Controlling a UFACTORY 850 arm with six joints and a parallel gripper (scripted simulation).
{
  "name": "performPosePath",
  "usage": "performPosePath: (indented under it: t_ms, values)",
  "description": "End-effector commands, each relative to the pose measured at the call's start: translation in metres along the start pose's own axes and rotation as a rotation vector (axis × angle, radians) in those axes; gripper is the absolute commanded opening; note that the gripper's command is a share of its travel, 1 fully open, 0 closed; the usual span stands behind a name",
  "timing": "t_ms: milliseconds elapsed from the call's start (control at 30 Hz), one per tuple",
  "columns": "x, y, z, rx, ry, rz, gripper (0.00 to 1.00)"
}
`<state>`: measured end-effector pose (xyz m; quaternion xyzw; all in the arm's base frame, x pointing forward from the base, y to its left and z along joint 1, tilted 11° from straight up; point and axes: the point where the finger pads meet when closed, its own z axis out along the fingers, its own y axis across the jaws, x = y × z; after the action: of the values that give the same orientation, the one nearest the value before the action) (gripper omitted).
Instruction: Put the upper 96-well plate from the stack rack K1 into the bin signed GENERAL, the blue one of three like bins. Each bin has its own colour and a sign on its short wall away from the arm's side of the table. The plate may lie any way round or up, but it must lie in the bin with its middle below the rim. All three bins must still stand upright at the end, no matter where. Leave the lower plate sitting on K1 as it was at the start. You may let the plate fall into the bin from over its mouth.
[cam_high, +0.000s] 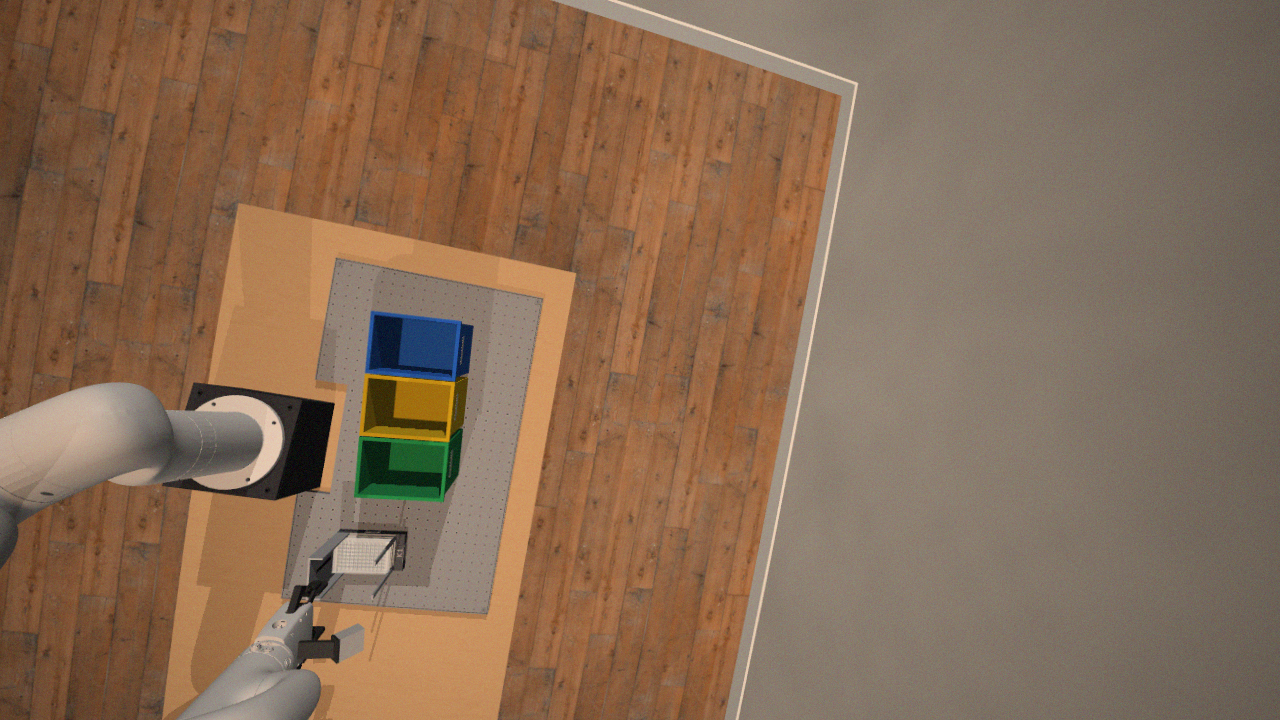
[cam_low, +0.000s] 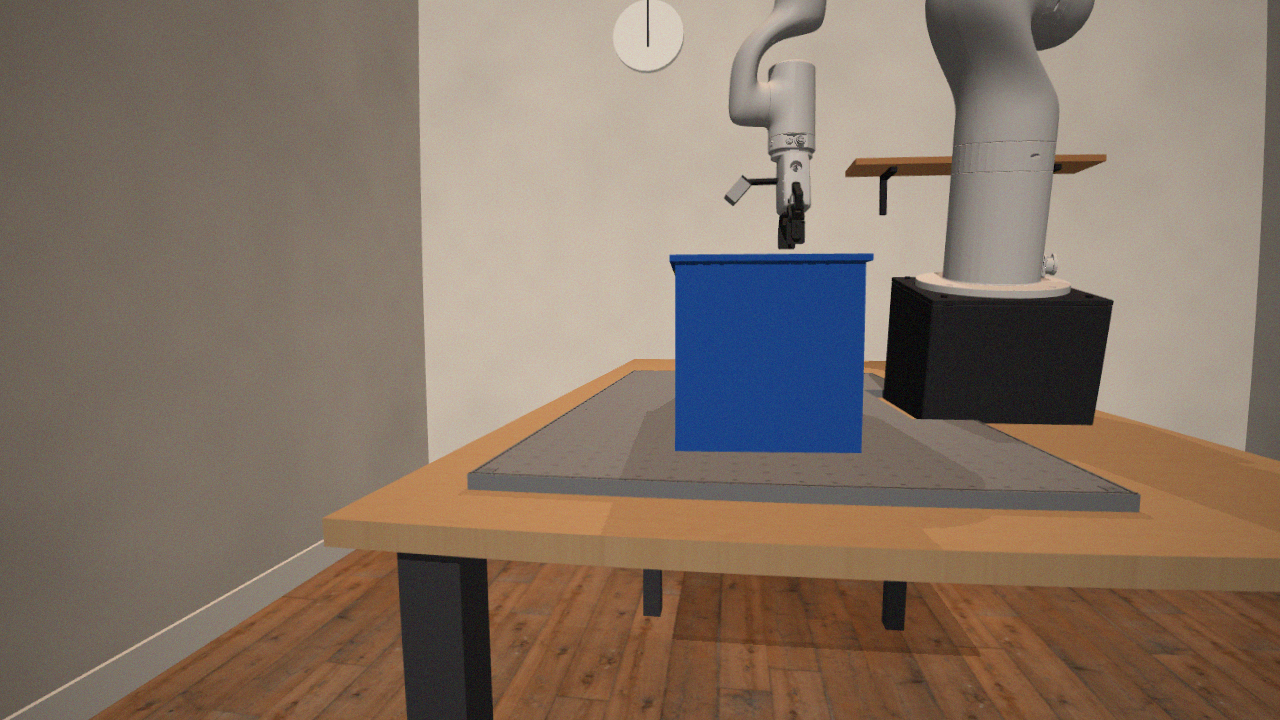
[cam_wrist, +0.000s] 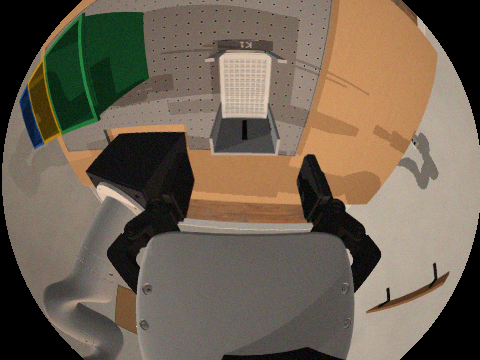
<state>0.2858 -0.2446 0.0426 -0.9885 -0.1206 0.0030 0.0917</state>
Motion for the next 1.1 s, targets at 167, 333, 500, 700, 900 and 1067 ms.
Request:
performPosePath:
  t_ms: [167,333,500,700,900,1067]
  values:
    - [0.000,0.001,0.013,-0.001,0.001,0.000,1.00]
    - [0.000,0.001,0.018,-0.001,0.001,0.000,1.00]
    - [0.000,0.001,0.027,-0.001,0.001,0.000,1.00]
    - [0.000,0.001,0.037,-0.001,0.001,0.000,1.00]
    - [0.000,0.001,0.043,-0.001,0.001,0.000,1.00]
    - [0.000,0.001,0.052,-0.001,0.001,0.000,1.00]
